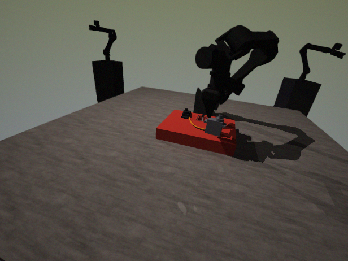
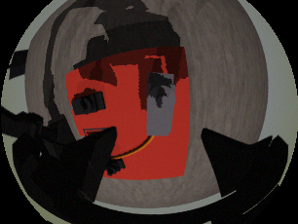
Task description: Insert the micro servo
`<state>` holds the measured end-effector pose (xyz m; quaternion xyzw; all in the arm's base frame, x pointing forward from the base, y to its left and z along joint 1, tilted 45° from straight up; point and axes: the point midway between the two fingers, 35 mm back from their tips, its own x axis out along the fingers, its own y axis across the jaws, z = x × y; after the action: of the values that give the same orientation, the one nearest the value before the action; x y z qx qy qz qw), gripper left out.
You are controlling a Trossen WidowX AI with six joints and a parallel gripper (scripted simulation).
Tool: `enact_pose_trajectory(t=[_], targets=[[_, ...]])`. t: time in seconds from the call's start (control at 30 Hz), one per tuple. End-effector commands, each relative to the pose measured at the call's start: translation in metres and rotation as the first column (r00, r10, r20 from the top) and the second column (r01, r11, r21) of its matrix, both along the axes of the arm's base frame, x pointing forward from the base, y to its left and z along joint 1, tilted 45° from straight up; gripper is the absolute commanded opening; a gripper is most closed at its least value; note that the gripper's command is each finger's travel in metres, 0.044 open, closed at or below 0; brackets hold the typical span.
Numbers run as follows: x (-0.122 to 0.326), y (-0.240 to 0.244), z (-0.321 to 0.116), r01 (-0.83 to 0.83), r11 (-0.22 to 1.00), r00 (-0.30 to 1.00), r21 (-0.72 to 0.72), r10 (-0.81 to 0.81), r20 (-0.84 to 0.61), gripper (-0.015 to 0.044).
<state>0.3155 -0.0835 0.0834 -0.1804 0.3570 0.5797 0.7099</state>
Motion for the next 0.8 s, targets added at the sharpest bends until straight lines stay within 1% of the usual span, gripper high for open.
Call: enact_pose_trajectory(t=[0.0, 0.57, 0.77], targets=[[0.001, 0.008, -0.006, 0.001, 1.000, 1.000, 0.004, -0.001, 0.001, 0.0440], [0.003, 0.022, -0.020, 0.001, 1.000, 1.000, 0.005, -0.001, 0.001, 0.0440], [0.003, 0.022, -0.020, 0.001, 1.000, 1.000, 0.005, -0.001, 0.001, 0.0282]])
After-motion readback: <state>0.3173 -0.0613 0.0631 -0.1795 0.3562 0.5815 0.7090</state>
